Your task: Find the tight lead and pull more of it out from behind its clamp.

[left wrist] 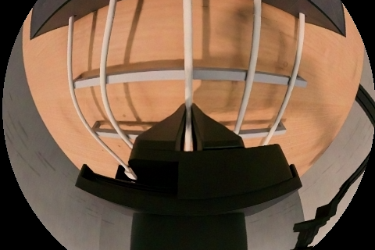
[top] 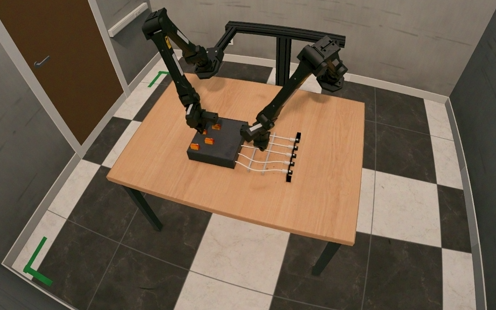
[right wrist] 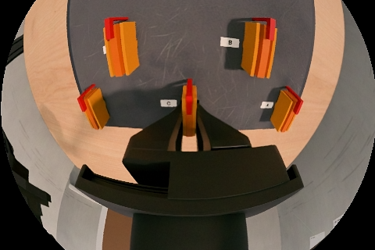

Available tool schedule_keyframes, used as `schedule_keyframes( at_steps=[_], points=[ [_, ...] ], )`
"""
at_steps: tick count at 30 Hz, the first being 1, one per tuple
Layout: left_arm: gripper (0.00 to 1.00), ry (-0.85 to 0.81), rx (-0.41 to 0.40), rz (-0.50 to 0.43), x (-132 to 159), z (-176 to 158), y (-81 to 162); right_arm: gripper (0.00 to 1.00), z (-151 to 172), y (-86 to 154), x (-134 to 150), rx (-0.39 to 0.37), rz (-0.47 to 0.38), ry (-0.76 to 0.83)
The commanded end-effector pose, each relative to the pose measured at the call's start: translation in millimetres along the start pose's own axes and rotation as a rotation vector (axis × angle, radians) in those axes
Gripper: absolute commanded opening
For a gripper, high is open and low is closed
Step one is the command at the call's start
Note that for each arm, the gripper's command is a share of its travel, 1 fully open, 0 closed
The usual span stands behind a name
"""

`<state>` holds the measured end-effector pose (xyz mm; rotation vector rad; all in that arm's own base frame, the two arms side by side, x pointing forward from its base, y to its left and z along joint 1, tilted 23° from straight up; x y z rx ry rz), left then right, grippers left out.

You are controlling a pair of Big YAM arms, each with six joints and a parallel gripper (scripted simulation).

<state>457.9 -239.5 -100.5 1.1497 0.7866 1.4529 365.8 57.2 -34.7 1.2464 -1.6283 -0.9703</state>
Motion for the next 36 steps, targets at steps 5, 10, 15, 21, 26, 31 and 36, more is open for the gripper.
schedule_keyframes(
  at_steps=[5, 10, 15, 21, 26, 31, 36],
  points=[
    [0.00, -0.001, -0.011, -0.007, -1.8, 3.8, 3.5, 0.05, -34.0, 41.5, -17.2, 0.107, -0.043, -0.009],
    [0.00, -0.001, -0.011, -0.007, -1.8, 3.8, 3.5, 0.05, -7.5, 45.7, -4.1, 0.031, -0.004, -0.003],
    [0.00, -0.001, -0.011, -0.007, -1.8, 3.8, 3.5, 0.05, -8.2, 45.9, -4.3, 0.032, -0.005, -0.003],
    [0.00, -0.003, -0.044, -0.025, -5.7, 14.7, 15.6, 0.05, -8.4, 40.1, -1.2, 0.024, -0.001, -0.003],
    [0.00, -0.008, -0.033, -0.025, -10.4, 9.7, 25.3, 0.05, -8.4, 40.1, -1.2, 0.024, -0.001, -0.003],
    [0.00, 0.001, -0.033, -0.023, -9.8, 9.3, 32.0, 0.05, -8.4, 40.1, -1.2, 0.024, -0.001, -0.003],
    [0.00, 0.002, -0.034, -0.023, -9.4, 8.8, 35.1, 0.05, -8.4, 40.1, -1.2, 0.024, -0.001, -0.003]
  ],
)
Point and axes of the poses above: on each arm, the point where the finger pads meet when closed, its own y axis back along the fingers, its own z axis across the jaws, x = y × z, the point moved 4 cm from there along y, back along the fingers, and after that the axes turned 7 degrees about -y, right-handed, at the moved point
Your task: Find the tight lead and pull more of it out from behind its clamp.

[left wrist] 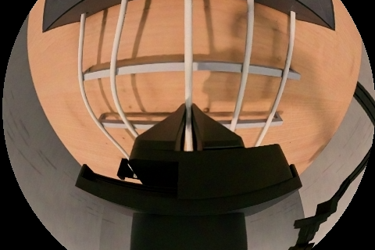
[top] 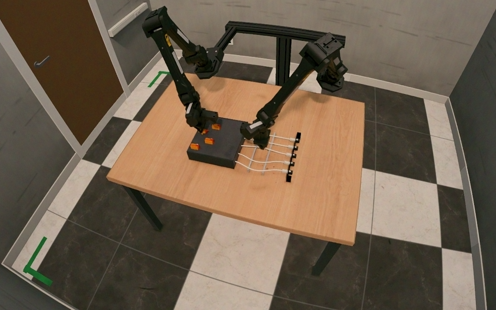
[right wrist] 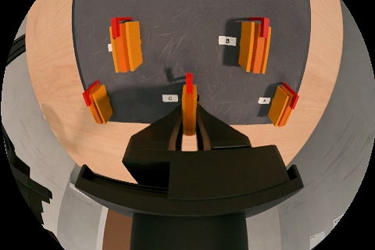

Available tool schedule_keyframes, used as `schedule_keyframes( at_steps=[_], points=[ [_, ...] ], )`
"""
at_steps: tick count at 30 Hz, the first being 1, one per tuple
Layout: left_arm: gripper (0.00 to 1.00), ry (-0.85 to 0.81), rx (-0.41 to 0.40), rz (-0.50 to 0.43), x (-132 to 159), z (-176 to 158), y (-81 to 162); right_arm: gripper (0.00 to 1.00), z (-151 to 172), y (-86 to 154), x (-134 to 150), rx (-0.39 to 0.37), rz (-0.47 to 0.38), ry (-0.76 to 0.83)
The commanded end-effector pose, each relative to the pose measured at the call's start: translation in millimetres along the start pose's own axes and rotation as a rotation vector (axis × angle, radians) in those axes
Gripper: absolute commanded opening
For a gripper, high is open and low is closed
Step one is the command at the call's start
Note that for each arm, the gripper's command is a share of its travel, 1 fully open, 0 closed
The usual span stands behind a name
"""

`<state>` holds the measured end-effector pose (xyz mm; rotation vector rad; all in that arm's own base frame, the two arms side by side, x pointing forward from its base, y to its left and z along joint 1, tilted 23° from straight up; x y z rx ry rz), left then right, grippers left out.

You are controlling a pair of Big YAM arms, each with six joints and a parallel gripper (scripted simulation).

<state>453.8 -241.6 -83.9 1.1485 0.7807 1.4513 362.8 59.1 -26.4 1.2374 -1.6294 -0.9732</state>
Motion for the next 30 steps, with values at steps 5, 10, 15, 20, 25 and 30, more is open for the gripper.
schedule_keyframes(
  at_steps=[5, 10, 15, 20, 25, 30],
  points=[
    [0.00, 0.003, -0.015, -0.015, -9.7, 2.1, 13.2, 0.05, -8.3, 31.2, -1.0, 0.029, -0.006, 0.000],
    [0.00, 0.004, -0.015, -0.014, -9.4, 1.8, 11.9, 0.05, -8.3, 31.2, -1.0, 0.029, -0.006, 0.000],
    [0.00, 0.003, -0.007, -0.007, -3.5, 2.1, 6.4, 0.05, -8.3, 31.2, -1.0, 0.029, -0.006, 0.000],
    [0.00, 0.008, -0.017, -0.010, -0.1, 6.3, 15.3, 0.05, -8.3, 31.2, -1.0, 0.029, -0.006, 0.000],
    [0.00, 0.022, -0.003, 0.007, 13.1, 4.9, 12.5, 0.05, -8.3, 31.2, -1.0, 0.029, -0.006, 0.000],
    [0.00, 0.019, 0.000, 0.012, 17.0, 3.3, 13.4, 0.05, -8.3, 31.2, -1.0, 0.029, -0.006, 0.000]
  ],
)
Point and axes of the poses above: on each arm, the point where the finger pads meet when closed, its own y axis back along the fingers, its own z axis across the jaws, x = y × z, the point moved 4 cm from there along y, back along the fingers, and after that the axes turned 7 degrees about -y, right-handed, at the moved point
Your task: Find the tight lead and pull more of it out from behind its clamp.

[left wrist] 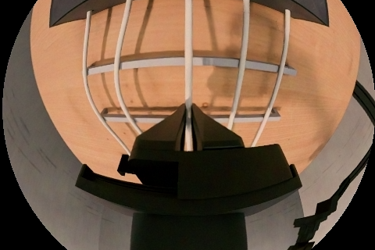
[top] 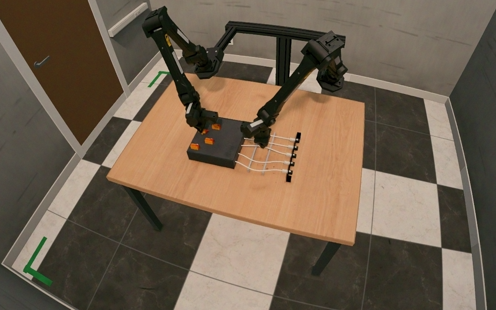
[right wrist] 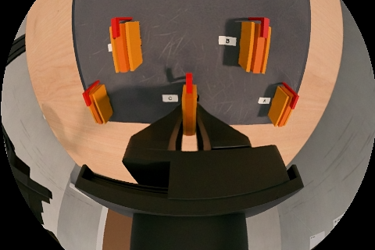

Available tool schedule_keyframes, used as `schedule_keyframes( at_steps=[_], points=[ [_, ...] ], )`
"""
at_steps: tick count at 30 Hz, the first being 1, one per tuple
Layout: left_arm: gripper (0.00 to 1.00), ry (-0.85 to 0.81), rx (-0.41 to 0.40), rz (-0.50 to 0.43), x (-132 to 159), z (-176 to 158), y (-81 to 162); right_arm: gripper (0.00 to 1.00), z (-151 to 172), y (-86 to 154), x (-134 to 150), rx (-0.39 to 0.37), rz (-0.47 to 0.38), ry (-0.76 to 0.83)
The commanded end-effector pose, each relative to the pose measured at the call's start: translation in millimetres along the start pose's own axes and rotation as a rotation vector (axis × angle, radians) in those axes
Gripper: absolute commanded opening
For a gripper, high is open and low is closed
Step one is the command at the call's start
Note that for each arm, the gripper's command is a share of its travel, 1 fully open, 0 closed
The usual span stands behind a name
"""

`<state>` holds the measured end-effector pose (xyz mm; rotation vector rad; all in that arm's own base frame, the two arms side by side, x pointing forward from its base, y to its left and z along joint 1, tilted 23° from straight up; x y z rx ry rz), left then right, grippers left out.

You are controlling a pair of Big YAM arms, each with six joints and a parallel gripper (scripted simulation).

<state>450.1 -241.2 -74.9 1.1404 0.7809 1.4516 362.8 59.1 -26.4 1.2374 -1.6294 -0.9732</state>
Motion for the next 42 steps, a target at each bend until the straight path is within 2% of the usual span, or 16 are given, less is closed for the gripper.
schedule_keyframes(
  at_steps=[1, 4, 15, 18, 21, 28, 34, 40, 42],
  points=[
    [0.00, 0.003, 0.013, 0.014, 13.8, -1.1, -2.7, 0.05, -8.3, 31.2, -1.0, 0.029, -0.006, 0.000],
    [0.00, 0.010, 0.006, 0.022, 20.1, 3.5, 5.9, 0.05, -8.3, 31.2, -1.0, 0.029, -0.006, 0.000],
    [0.00, 0.019, 0.011, 0.035, 38.0, 1.9, 13.3, 0.05, -8.3, 31.2, -1.0, 0.029, -0.006, 0.000],
    [0.00, 0.014, 0.019, 0.036, 37.2, -3.2, 6.4, 0.05, -8.3, 31.2, -1.0, 0.029, -0.006, 0.000],
    [0.00, 0.020, 0.011, 0.040, 44.4, 1.0, 16.6, 0.05, -8.3, 31.2, -1.0, 0.029, -0.006, 0.000],
    [0.00, 0.021, 0.011, 0.037, 52.1, -0.2, 22.4, 0.05, -8.3, 31.2, -1.0, 0.029, -0.006, 0.000],
    [0.00, 0.011, 0.029, 0.041, 53.6, -7.5, 16.8, 0.05, -8.3, 31.2, -1.0, 0.029, -0.006, 0.000],
    [0.00, 0.017, 0.013, 0.033, 57.0, -2.7, 26.2, 0.05, -8.3, 31.2, -1.0, 0.029, -0.006, 0.000],
    [0.00, 0.010, 0.029, 0.040, 56.5, -8.2, 19.2, 0.05, -8.3, 31.2, -1.0, 0.029, -0.006, 0.000]
  ],
)
Point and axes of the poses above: on each arm, the point where the finger pads meet when closed, its own y axis back along the fingers, its own z axis across the jaws, x = y × z, the point moved 4 cm from there along y, back along the fingers, and after that the axes turned 7 degrees about -y, right-handed, at the moved point
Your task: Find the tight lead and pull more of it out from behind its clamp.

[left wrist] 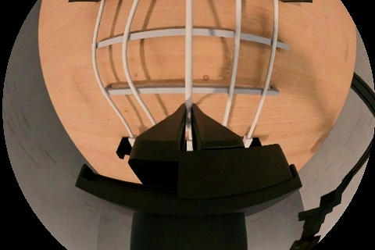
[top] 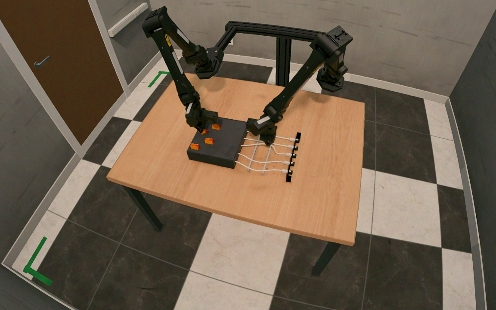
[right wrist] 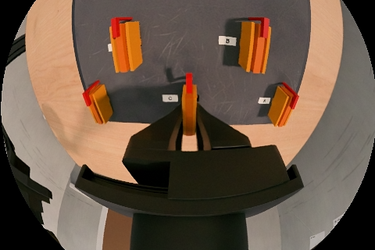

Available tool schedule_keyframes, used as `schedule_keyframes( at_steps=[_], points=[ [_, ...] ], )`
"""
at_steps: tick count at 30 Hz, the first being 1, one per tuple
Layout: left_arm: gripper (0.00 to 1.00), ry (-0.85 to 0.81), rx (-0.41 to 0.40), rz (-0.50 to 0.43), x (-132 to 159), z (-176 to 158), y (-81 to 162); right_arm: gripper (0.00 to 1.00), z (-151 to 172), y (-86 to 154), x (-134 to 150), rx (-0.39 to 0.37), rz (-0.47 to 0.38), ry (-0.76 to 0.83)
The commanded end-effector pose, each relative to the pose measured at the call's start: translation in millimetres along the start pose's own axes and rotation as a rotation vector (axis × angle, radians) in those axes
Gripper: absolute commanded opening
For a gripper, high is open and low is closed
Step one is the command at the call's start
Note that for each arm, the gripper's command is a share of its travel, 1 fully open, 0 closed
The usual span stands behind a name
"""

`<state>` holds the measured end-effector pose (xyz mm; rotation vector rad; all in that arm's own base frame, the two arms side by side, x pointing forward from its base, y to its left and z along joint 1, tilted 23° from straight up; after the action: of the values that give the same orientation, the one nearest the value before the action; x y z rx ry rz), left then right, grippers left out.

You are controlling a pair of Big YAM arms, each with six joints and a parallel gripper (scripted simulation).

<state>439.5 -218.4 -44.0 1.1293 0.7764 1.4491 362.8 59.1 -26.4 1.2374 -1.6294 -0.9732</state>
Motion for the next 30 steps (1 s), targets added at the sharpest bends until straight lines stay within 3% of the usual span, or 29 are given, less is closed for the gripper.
schedule_keyframes(
  at_steps=[1, 3, 5, 9, 17, 30],
  points=[
    [0.00, 0.009, 0.038, 0.046, 27.7, -5.6, -7.8, 0.05, -8.3, 31.2, -1.0, 0.029, -0.006, 0.000],
    [0.00, 0.009, 0.038, 0.046, 27.7, -5.6, -7.8, 0.05, -8.3, 31.2, -1.0, 0.029, -0.006, 0.000],
    [0.00, -0.007, 0.002, 0.005, 17.9, -1.0, 8.3, 0.05, -8.3, 31.2, -1.0, 0.029, -0.006, 0.000],
    [0.00, -0.009, 0.001, 0.001, 17.5, -1.2, 9.3, 0.05, -8.3, 31.2, -1.0, 0.029, -0.006, 0.000],
    [0.00, -0.016, 0.018, 0.008, 17.0, -7.4, 1.3, 0.05, -8.3, 31.2, -1.0, 0.029, -0.006, 0.000],
    [0.00, -0.014, 0.056, 0.017, 12.0, -27.9, -13.5, 0.05, -1.8, 2.6, -0.9, 0.006, -0.004, 0.000]
  ],
)
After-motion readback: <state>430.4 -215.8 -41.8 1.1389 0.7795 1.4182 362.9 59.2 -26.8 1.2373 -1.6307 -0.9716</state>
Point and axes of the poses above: on each arm, the point where the finger pads meet when closed, its own y axis back along the fingers, its own z axis across the jaws, x = y × z, the point moved 4 cm from there along y, back along the fingers, and after that the axes turned 7 degrees about -y, right-handed, at the moved point
